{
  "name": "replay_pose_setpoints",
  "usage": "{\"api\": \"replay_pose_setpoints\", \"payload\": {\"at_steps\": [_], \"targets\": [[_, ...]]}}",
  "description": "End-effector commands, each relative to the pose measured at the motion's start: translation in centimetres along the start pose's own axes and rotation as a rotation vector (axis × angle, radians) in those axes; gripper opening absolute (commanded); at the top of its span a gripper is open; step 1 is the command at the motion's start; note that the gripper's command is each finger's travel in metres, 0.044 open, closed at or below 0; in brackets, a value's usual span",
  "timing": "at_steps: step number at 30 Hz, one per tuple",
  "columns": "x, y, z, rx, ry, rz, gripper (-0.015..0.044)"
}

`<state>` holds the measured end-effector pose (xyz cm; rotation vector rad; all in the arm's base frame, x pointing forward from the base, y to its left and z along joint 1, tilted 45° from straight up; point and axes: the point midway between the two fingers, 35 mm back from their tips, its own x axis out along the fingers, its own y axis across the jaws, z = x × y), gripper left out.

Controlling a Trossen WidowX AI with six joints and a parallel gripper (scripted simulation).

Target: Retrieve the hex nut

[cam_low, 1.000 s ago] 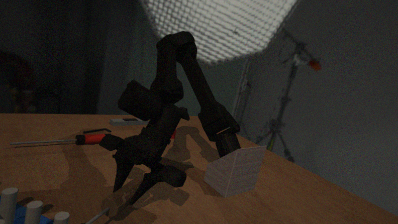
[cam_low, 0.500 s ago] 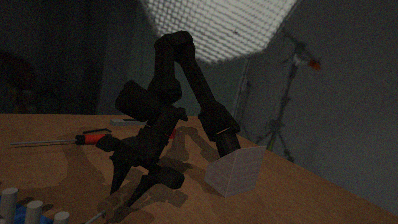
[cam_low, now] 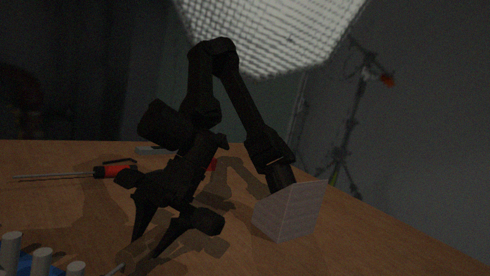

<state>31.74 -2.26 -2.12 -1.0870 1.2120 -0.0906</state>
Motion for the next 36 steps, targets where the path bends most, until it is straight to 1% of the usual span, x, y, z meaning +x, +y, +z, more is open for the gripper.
{"api": "replay_pose_setpoints", "payload": {"at_steps": [1, 36], "targets": [[0.0, -0.3, 0.6, 0.011, -0.007, -0.009, 0.0], [1.0, -0.3, 2.7, 0.011, -0.008, -0.009, 0.0]]}}
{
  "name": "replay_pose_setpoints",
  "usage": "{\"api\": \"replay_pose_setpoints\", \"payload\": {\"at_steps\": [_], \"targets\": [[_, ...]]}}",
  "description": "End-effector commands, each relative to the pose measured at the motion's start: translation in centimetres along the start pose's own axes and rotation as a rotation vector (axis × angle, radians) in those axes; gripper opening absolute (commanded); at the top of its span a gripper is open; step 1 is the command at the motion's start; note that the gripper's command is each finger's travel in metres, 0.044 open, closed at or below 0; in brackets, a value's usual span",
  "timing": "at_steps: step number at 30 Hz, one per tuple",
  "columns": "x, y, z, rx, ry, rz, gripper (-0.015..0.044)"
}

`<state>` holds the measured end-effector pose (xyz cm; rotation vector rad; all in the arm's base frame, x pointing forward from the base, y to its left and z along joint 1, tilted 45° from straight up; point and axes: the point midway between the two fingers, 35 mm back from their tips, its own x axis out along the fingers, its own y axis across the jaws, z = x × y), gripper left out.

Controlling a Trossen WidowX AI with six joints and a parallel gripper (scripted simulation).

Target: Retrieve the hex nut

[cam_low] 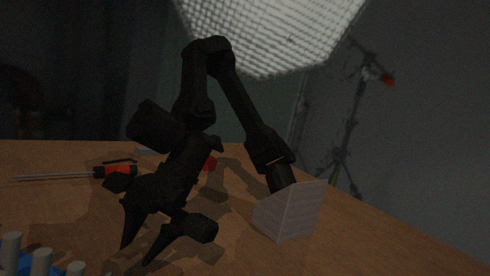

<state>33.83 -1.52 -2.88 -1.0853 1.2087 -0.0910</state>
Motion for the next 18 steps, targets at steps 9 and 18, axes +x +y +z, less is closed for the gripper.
{"api": "replay_pose_setpoints", "payload": {"at_steps": [9, 18], "targets": [[0.23, -0.26, 1.04, 0.009, -0.005, -0.008, 0.0], [0.46, -0.24, 1.55, 0.009, -0.006, -0.008, 0.0]]}}
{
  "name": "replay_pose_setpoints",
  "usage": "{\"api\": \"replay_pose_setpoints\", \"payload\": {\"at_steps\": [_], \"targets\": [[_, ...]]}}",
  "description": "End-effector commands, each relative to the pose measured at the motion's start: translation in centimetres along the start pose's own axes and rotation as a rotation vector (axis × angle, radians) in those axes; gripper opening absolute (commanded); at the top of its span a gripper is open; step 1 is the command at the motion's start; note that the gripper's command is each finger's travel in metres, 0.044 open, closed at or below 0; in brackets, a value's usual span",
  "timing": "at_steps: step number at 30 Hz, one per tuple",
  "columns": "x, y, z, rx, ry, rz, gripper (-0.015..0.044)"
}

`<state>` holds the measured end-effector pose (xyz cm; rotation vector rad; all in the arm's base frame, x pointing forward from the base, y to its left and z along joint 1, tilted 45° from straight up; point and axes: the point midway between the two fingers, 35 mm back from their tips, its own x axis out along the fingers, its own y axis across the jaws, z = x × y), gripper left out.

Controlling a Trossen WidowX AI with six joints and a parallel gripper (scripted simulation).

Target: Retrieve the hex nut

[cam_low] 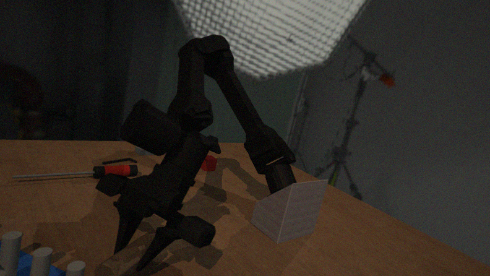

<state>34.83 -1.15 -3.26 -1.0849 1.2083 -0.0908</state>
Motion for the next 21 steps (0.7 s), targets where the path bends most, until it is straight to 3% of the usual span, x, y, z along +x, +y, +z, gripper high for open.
{"api": "replay_pose_setpoints", "payload": {"at_steps": [1, 21], "targets": [[0.0, -0.2, 0.6, 0.009, -0.005, -0.008, 0.0], [0.5, -0.2, 1.7, 0.009, -0.006, -0.008, 0.0]]}}
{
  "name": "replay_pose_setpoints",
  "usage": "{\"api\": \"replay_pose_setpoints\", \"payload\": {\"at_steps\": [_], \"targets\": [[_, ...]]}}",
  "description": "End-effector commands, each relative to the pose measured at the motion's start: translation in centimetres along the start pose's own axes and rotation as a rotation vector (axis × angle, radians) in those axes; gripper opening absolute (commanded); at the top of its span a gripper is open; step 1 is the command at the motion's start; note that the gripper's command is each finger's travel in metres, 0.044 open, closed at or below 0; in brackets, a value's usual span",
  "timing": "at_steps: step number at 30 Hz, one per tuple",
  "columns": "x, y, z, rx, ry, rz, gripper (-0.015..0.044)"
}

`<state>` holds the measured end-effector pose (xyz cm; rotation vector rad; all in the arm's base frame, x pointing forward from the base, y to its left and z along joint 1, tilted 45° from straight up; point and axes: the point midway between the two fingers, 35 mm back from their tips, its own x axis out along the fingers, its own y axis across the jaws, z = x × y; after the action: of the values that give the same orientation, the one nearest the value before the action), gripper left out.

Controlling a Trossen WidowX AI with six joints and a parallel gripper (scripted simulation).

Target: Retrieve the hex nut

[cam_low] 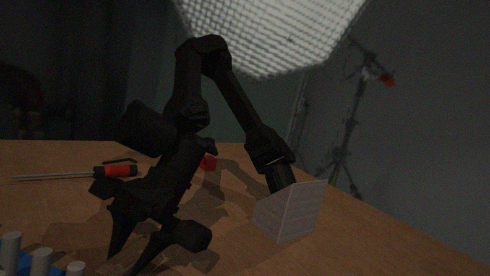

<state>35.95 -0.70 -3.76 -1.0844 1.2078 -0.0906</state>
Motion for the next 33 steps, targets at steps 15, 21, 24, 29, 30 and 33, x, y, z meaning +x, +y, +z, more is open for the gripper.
{"api": "replay_pose_setpoints", "payload": {"at_steps": [15, 21, 24, 29, 30, 33], "targets": [[0.3, -0.2, 1.2, 0.009, -0.006, -0.008, 0.0], [0.6, -0.1, 1.1, 0.009, -0.006, -0.007, 0.0], [0.8, -0.1, 0.9, 0.009, -0.006, -0.007, 0.0], [1.2, 0.1, 0.8, 0.006, -0.006, -0.006, 0.0], [1.3, 0.1, 0.7, 0.006, -0.006, -0.006, 0.0], [1.5, 0.2, 0.6, 0.004, -0.007, -0.005, 0.0]]}}
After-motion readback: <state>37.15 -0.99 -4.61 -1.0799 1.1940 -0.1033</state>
